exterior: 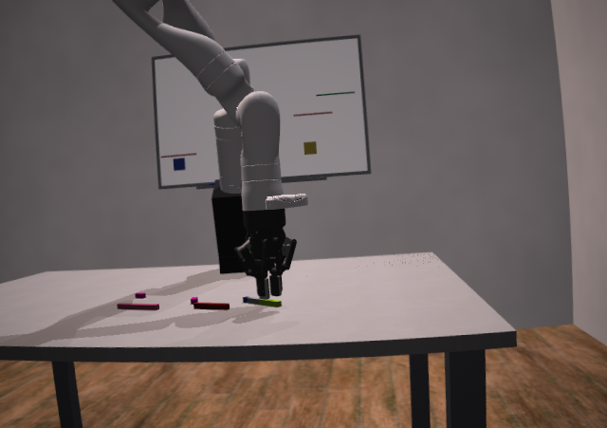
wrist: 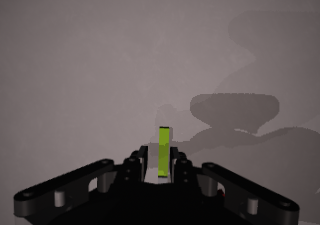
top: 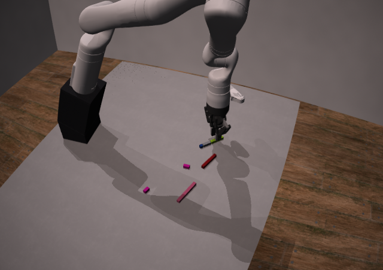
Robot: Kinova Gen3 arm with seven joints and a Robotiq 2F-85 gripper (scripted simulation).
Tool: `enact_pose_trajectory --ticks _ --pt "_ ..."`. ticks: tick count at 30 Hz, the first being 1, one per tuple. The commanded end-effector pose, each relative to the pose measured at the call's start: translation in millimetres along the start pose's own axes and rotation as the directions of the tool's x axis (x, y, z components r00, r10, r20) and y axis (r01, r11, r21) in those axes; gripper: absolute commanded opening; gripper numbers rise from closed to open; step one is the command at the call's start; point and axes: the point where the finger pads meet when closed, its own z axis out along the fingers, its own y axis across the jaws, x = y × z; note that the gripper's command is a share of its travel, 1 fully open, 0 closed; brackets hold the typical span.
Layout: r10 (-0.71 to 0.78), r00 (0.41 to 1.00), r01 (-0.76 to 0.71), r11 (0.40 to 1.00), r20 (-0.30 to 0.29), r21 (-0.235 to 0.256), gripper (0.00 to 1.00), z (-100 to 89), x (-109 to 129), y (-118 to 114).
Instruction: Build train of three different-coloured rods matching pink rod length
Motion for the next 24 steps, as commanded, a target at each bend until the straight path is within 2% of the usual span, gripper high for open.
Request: enact_pose_trajectory --ticks 1,11,22,23,24 --pt "-0.002 1.0 0.002 1.0 -0.008 -0.011 0.24 -15.8 3 5" --pt "-0.002 1.0 0.002 1.0 -0.008 -0.011 0.24 -65.8 2 4" --pt "-0.002 1.0 0.002 1.0 -0.008 -0.011 0.24 -78.3 2 4" --pt "-0.002 1.0 0.002 1.0 -0.008 -0.011 1.0 -78.3 2 4" --pt "-0.002 1.0 0.002 1.0 -0.008 -0.011 1.0 -78.3 2 4"
